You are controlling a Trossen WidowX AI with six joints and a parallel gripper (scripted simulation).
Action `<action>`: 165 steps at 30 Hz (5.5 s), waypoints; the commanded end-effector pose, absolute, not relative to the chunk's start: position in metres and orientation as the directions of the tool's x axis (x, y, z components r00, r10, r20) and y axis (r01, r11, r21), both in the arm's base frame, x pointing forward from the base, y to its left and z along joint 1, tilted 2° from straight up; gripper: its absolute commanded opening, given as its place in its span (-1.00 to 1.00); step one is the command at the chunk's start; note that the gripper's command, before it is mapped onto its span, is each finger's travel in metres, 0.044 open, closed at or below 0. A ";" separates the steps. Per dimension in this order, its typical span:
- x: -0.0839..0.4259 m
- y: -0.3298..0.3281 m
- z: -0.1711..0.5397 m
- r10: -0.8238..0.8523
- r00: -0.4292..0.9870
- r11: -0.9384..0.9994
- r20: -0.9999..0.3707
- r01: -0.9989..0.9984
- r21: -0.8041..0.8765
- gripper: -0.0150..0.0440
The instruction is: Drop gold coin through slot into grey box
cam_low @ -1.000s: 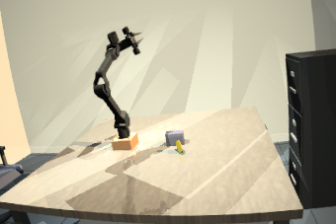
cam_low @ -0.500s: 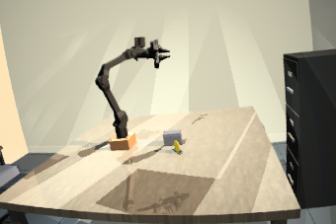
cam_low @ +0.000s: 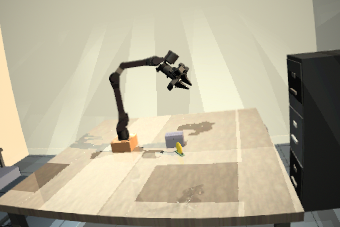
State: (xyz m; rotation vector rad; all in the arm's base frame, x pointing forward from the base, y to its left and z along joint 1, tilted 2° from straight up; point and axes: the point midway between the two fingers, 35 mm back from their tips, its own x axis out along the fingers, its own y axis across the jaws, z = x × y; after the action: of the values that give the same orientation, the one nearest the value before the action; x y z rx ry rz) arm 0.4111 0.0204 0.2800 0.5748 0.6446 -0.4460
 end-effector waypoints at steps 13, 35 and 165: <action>0.334 -0.156 0.112 -0.059 0.031 0.467 -0.998 0.884 0.000 0.05; 0.332 -0.167 0.058 -0.040 0.012 0.454 -0.999 0.891 -0.008 0.05; 0.331 -0.169 0.083 -0.040 0.012 0.801 -0.999 0.598 -0.025 -0.49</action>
State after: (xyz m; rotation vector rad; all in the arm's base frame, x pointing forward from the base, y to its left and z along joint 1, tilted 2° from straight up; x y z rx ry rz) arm 0.3315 -0.1686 0.0810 0.5604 1.4669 -0.6180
